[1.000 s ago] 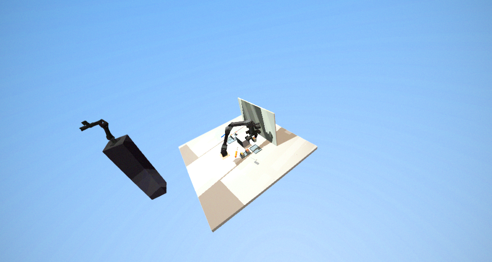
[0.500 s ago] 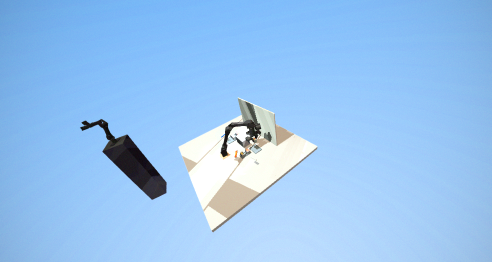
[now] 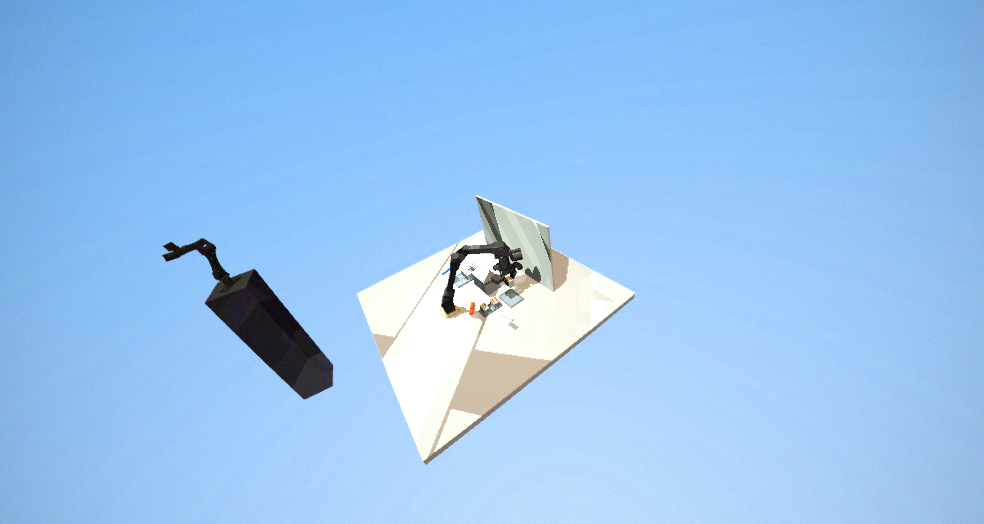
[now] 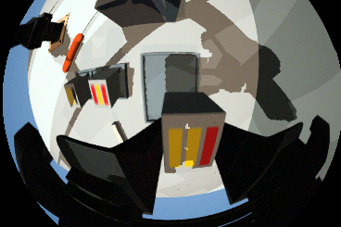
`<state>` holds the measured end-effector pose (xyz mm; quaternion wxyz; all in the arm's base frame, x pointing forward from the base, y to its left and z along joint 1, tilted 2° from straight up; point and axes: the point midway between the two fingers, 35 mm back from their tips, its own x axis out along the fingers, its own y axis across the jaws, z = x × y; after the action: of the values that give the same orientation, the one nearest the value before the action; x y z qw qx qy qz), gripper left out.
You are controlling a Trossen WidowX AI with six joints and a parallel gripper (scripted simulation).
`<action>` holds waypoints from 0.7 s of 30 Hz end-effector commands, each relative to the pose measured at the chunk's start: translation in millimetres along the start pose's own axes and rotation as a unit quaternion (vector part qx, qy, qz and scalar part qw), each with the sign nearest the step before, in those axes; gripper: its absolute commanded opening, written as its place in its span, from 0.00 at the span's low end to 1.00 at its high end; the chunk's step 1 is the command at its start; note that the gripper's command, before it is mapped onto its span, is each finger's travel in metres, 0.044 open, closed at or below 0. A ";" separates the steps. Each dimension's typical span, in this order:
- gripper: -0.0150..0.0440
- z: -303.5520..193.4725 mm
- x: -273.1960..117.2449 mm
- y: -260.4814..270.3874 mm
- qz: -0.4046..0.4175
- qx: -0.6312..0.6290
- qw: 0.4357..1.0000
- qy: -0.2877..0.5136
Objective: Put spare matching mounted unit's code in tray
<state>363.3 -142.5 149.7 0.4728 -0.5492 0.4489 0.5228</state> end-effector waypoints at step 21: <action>0.25 -0.3 18.1 0.6 0.004 -0.001 1.000 0.000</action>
<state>364.3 -142.6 134.8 0.4721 -0.5479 0.4492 0.5245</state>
